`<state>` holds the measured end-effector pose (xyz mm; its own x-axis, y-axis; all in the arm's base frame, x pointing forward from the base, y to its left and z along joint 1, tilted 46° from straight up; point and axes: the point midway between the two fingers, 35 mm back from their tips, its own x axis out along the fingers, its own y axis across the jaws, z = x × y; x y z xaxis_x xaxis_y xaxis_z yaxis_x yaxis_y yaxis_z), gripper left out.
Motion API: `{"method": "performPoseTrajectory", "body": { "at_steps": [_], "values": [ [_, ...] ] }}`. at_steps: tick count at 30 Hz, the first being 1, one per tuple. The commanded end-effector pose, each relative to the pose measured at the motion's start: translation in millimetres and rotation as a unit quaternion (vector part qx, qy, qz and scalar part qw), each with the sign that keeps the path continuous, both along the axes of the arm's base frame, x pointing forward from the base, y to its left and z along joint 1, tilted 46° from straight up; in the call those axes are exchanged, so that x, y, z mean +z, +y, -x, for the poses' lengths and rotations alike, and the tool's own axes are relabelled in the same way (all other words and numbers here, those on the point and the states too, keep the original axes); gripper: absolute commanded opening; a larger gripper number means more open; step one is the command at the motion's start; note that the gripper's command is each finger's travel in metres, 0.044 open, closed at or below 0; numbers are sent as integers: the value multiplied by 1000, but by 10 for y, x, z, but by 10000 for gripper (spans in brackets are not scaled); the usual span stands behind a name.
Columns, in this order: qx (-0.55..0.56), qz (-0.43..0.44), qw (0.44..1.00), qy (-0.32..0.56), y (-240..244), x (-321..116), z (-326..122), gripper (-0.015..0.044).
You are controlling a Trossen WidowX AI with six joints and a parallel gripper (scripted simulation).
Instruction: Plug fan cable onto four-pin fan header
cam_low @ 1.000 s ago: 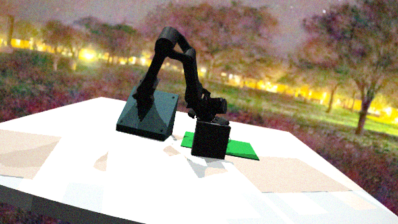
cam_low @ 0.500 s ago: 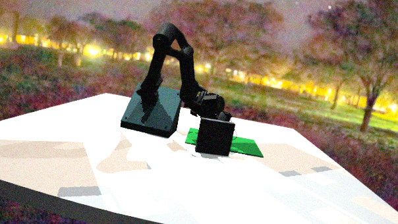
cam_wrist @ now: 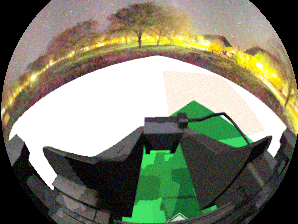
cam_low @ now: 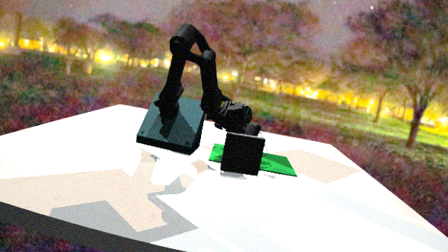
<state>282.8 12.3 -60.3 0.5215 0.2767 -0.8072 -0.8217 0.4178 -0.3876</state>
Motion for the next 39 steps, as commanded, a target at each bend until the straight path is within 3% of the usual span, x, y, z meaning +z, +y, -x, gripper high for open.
{"method": "performPoseTrajectory", "body": {
  "at_steps": [1,39],
  "values": [
    [-3,1,1000,2,-3,1,-2,0],
    [2,0,1000,-2,-135,-118,11,0]
  ]
}}
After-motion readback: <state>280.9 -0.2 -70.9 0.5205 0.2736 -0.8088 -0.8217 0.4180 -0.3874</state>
